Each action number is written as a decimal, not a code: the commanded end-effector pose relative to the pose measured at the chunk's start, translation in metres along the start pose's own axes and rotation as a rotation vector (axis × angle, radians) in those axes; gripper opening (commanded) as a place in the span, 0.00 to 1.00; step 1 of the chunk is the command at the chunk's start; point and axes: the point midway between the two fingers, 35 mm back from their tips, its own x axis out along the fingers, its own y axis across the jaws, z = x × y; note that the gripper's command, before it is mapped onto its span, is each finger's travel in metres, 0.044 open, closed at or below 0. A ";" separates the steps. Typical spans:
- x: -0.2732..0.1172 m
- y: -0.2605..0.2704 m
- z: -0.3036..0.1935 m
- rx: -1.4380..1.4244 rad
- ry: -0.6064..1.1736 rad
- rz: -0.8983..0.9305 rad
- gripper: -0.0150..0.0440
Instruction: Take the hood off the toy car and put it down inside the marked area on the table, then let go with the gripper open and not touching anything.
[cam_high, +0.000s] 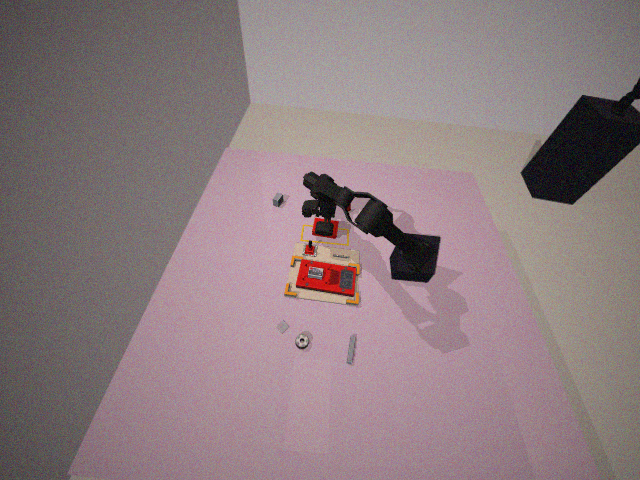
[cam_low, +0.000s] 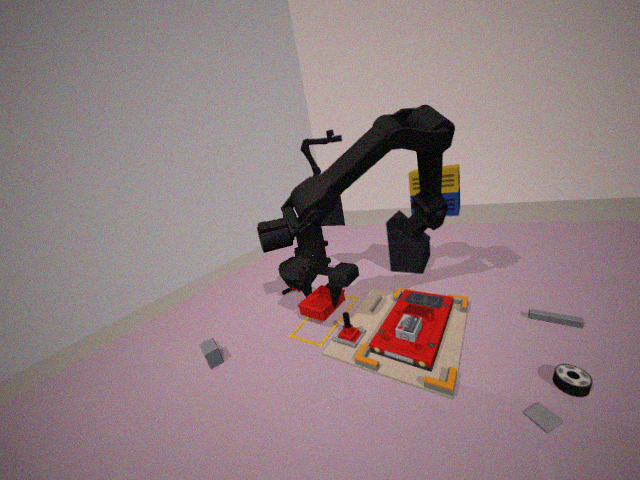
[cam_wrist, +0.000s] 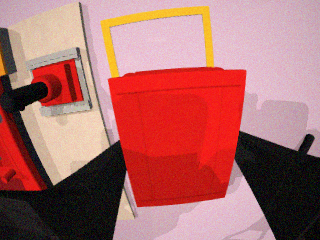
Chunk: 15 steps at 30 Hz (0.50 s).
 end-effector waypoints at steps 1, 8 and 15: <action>0.005 0.001 -0.003 0.007 0.004 0.008 0.25; 0.008 0.002 -0.003 0.007 0.004 0.008 0.25; 0.009 0.002 -0.003 0.007 0.004 0.008 0.25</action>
